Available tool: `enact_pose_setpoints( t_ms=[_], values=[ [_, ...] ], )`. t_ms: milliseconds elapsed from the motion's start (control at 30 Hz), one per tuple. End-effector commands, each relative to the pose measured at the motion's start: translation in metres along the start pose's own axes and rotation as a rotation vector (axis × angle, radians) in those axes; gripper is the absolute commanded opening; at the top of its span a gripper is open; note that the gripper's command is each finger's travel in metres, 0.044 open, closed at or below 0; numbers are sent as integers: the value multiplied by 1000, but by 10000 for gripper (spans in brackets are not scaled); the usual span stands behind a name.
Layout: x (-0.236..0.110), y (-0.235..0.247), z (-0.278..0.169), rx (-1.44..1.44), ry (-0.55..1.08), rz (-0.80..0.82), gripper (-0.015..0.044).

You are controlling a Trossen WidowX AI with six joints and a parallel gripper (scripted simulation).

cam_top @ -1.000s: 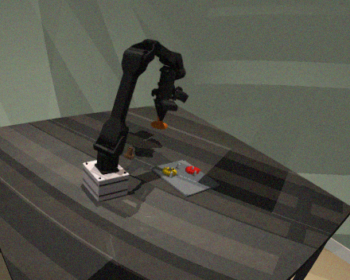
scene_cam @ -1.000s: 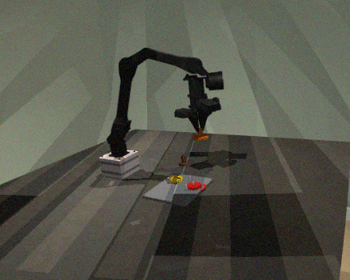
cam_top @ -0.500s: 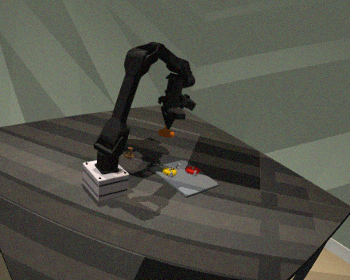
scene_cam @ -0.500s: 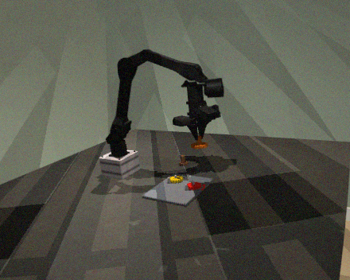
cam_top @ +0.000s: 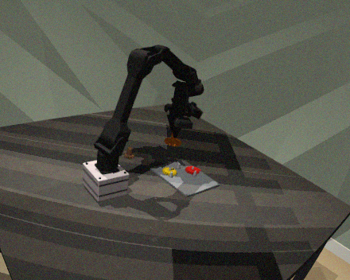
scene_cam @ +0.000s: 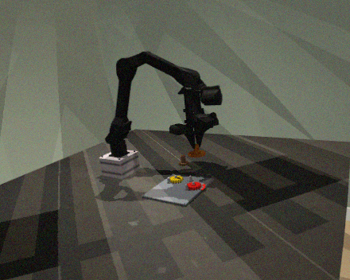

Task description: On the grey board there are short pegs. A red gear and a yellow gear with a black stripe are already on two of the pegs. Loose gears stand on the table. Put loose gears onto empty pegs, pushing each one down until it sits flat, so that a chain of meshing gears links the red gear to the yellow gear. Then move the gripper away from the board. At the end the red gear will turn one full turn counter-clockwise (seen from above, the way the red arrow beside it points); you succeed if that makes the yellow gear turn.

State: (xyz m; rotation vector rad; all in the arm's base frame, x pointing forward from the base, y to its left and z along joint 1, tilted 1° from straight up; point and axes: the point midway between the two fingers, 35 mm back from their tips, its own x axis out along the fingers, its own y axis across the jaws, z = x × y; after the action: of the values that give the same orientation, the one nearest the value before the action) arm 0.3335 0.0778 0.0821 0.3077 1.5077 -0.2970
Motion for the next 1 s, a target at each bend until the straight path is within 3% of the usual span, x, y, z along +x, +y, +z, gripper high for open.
enact_pose_setpoints(
  t_ms=[0,967],
  values=[
    [7,-9,3,-4,6,-2,0],
    [29,-54,22,-5,3,-7,0]
  ],
)
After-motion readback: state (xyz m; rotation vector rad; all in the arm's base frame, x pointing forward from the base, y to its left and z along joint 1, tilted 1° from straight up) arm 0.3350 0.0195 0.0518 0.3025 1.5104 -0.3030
